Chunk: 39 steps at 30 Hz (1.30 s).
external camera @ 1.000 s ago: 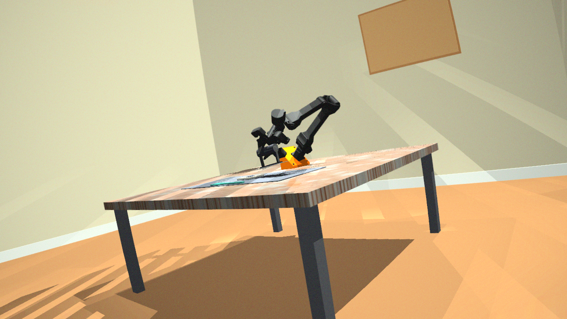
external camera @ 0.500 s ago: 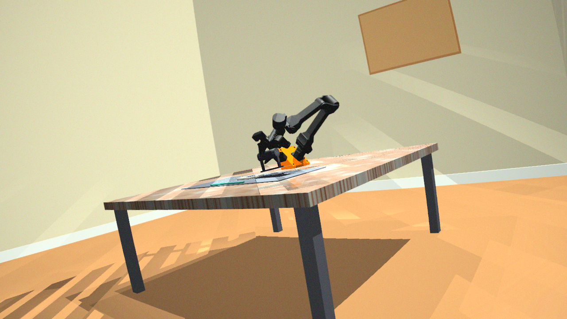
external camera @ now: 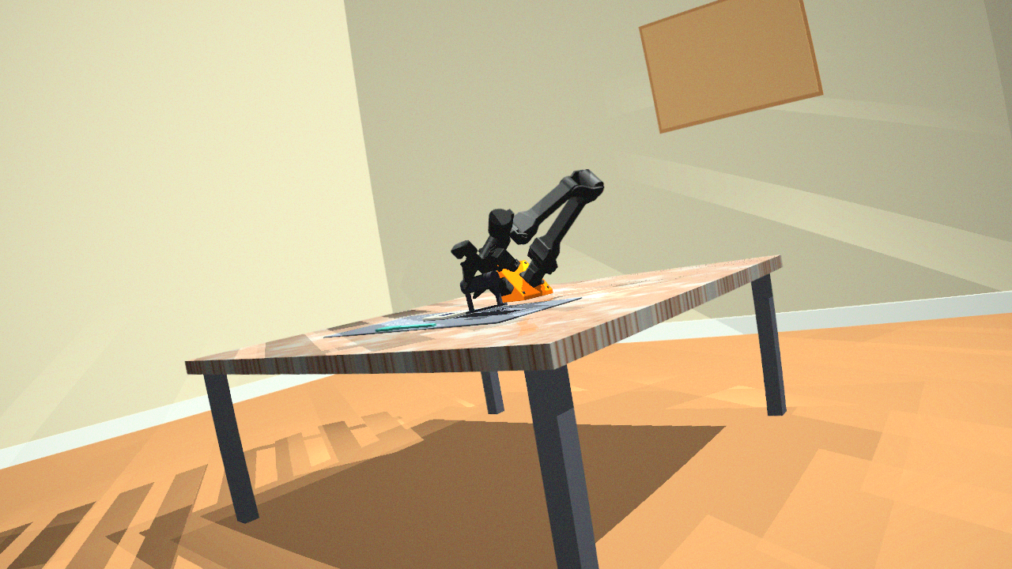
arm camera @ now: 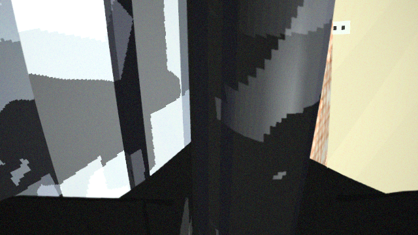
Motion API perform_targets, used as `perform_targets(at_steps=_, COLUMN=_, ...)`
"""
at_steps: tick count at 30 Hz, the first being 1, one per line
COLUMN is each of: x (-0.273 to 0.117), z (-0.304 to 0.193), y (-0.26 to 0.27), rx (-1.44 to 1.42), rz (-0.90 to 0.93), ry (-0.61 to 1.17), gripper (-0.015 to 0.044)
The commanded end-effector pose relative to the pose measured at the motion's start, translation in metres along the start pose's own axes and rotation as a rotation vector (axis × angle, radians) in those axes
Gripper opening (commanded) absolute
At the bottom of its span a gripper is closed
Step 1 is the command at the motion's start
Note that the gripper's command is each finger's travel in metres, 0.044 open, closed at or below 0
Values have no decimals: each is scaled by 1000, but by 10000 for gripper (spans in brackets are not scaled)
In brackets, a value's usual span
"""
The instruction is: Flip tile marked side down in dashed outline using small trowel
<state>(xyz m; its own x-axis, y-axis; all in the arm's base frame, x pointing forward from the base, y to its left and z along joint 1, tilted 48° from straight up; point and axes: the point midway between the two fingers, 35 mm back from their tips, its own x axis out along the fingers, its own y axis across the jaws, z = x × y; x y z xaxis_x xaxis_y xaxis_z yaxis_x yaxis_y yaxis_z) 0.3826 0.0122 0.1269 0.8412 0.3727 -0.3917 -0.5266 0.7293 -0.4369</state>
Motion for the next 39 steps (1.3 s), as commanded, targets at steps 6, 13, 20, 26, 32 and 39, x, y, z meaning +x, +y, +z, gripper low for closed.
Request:
perform_targets(at_steps=6, x=0, z=-15, y=-2, rx=9, rz=-6, ry=7, gripper=0)
perform_targets(at_steps=13, x=0, z=-26, y=-3, rx=9, rz=-6, ry=7, gripper=0)
perform_targets(at_steps=20, x=-1, z=-38, y=-4, rx=8, rz=-6, ry=7, gripper=0)
perform_targets(at_steps=26, x=-3, z=-47, y=-4, rx=8, rz=-6, ry=7, gripper=0)
perform_targets(at_steps=32, x=-3, z=-49, y=-4, rx=6, rz=-6, ry=9, gripper=0)
perform_targets(at_steps=39, x=-12, z=-45, y=-14, rx=-67, rz=-6, ry=71, gripper=0)
